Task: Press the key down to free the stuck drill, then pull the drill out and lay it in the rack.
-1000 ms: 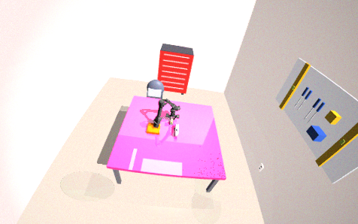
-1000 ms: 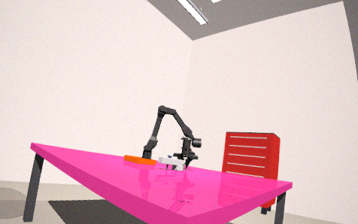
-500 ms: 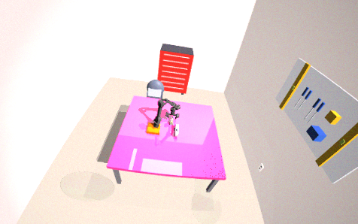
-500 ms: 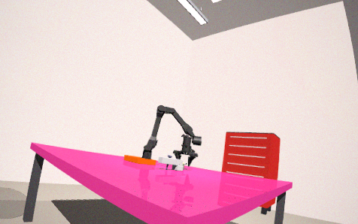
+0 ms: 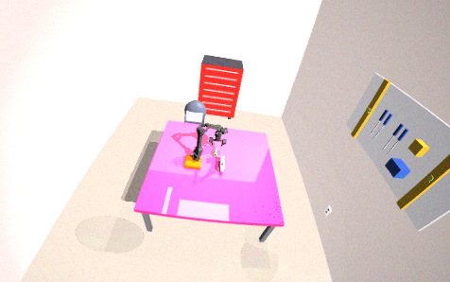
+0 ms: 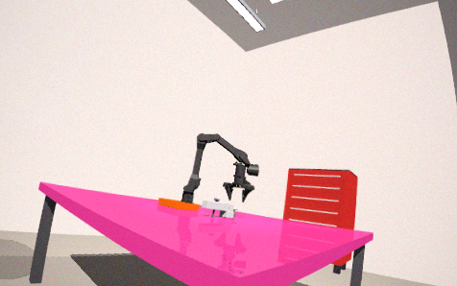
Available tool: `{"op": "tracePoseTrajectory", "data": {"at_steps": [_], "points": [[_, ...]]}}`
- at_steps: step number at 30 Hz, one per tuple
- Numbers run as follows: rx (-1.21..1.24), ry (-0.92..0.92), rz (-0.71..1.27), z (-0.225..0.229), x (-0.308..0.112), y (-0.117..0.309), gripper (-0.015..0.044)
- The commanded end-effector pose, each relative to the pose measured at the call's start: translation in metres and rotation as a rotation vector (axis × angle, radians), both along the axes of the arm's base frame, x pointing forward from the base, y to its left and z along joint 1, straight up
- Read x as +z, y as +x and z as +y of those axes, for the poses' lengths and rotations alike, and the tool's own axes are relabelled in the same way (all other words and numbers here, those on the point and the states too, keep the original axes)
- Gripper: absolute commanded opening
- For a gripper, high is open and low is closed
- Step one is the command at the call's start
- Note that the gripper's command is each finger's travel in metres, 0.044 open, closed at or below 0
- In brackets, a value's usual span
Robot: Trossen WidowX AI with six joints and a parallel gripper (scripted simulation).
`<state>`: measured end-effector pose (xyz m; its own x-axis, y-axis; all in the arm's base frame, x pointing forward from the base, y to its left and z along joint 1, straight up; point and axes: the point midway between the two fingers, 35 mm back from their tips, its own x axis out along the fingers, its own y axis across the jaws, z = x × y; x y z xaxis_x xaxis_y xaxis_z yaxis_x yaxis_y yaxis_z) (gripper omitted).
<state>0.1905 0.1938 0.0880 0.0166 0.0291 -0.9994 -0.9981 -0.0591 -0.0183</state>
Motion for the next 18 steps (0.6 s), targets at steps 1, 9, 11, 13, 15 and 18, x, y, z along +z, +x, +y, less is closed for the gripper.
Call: {"op": "tracePoseTrajectory", "data": {"at_steps": [1,9,11,13,15,18], "points": [[0.02,0.007,-0.007,0.005,-0.002,0.001,0.044],[0.407,0.182,-0.182,0.104,-0.004,0.001,0.044],[0.542,0.228,-0.247,0.135,-0.004,-0.004,0.044],[0.677,0.274,-0.316,0.166,-0.002,-0.012,0.044],[0.81,0.32,-0.388,0.197,0.0,-0.023,0.044],[1.002,0.389,-0.501,0.242,0.004,-0.046,0.044]]}}
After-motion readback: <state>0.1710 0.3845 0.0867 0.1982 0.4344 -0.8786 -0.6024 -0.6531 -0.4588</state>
